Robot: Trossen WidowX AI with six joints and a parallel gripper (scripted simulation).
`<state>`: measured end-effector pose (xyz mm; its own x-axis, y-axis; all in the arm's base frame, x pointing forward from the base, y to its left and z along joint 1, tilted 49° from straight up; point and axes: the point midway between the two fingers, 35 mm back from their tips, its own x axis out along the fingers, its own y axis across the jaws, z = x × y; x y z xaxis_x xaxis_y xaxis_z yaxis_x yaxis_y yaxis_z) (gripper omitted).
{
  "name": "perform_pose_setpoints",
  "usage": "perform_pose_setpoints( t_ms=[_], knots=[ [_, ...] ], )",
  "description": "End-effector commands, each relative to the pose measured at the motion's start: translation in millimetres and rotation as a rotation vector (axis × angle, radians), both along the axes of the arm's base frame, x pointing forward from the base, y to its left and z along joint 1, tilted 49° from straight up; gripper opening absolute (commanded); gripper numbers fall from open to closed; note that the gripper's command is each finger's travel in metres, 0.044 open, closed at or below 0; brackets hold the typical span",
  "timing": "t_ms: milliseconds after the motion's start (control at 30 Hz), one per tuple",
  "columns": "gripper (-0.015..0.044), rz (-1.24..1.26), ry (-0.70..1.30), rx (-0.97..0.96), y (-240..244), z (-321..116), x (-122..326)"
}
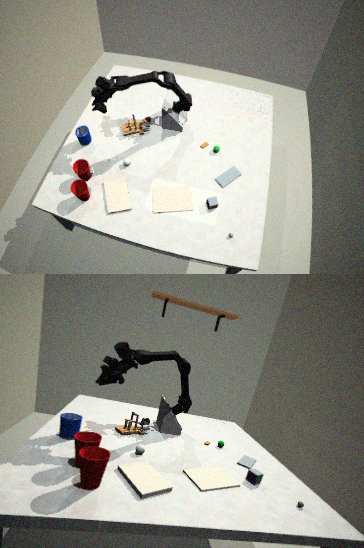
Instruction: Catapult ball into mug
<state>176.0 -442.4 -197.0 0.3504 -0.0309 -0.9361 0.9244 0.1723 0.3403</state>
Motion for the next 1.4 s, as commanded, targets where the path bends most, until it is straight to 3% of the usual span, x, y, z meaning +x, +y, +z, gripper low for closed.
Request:
perform_pose_setpoints(
  t_ms=[0,133,433,1367],
  knots=[
    [0.0099,-0.004,0.002,0.000,-0.2,0.0,-0.1],
    [0.0000,-0.004,0.002,0.000,-0.2,0.0,-0.1],
    [0.0000,0.015,0.009,0.001,3.0,0.4,1.1],
    [0.0000,0.881,0.217,0.134,142.1,32.3,22.0]
  ],
)
